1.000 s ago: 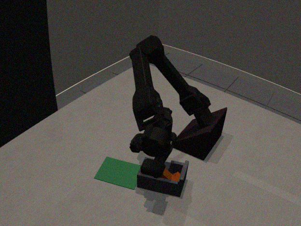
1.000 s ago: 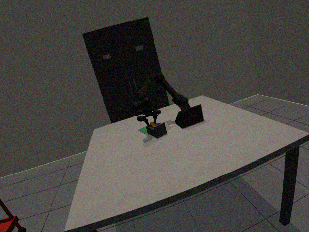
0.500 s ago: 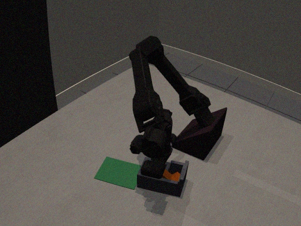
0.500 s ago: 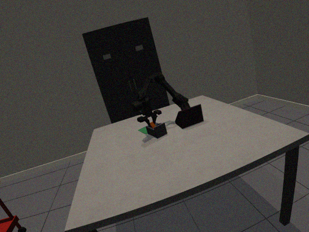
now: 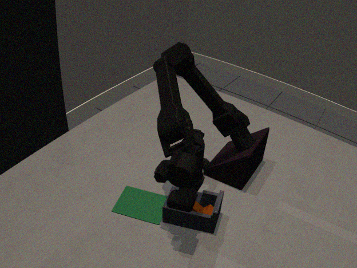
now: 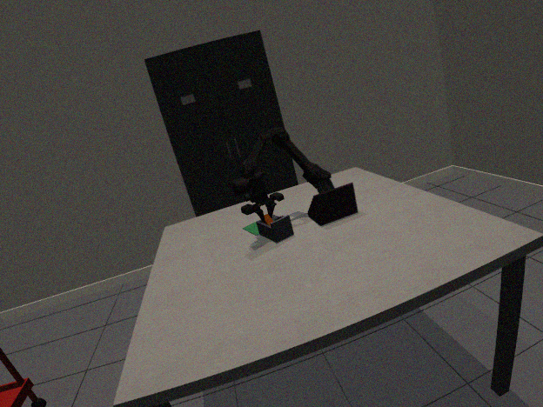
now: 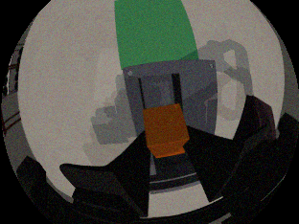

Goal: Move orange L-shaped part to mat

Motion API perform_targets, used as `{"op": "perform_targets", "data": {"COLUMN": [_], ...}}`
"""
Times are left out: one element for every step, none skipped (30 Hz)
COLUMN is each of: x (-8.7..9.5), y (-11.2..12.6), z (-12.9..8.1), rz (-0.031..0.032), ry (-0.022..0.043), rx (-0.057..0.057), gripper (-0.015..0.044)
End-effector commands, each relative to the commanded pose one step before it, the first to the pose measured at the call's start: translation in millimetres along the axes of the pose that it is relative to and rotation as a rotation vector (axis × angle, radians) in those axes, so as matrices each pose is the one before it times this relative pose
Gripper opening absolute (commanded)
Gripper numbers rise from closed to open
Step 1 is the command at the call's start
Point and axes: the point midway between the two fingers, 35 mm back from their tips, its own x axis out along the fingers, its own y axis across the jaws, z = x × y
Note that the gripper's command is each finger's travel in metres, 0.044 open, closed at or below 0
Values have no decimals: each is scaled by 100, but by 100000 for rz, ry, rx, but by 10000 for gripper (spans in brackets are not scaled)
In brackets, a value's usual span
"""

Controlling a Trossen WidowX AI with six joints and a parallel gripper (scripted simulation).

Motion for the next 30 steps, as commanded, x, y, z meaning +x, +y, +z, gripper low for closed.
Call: {"op": "perform_targets", "data": {"x": [-99,-75,-95,-117,-144,-151,-160,-155,-151,-162,-161,-160,-160,-160,-160,-160,-160,-160,-160,-160,-160,-160,-157,-152,-148,-161,-162,-165,-152,-155], "y": [5,-7,-9,-11,-14,-15,-16,-15,-13,-13,-12,-11,-9,-8,-7,-6,-5,-5,-4,-4,-3,-3,-2,-2,-2,-2,-2,-2,-1,-1], "z": [9,-5,-6,-7,-8,-8,-8,-7,-6,-6,-6,-5,-5,-4,-4,-3,-3,-3,-3,-2,-2,-2,-2,-2,-2,-2,-1,-1,-1,-1], "rz": [9,-34,-42,-52,-62,-63,-64,-58,-52,-51,-45,-40,-35,-31,-27,-24,-21,-19,-17,-15,-13,-11,-10,-9,-8,-8,-7,-6,-5,-4], "ry": [-3,-6,-8,-11,-14,-15,-16,-15,-13,-13,-12,-10,-8,-7,-6,-4,-3,-2,-2,-1,0,0,1,1,1,1,2,2,3,3], "rx": [45,-47,-59,-72,-86,-87,-88,-80,-71,-70,-63,-55,-49,-43,-38,-34,-30,-27,-24,-21,-19,-17,-15,-13,-12,-12,-10,-9,-7,-7], "gripper": [0,0,0,0,0,0,0,0,0,0,0,0,0,0,0,0,0,0,0,0,0,0,0,0,0,0,0,0,0,0]}}
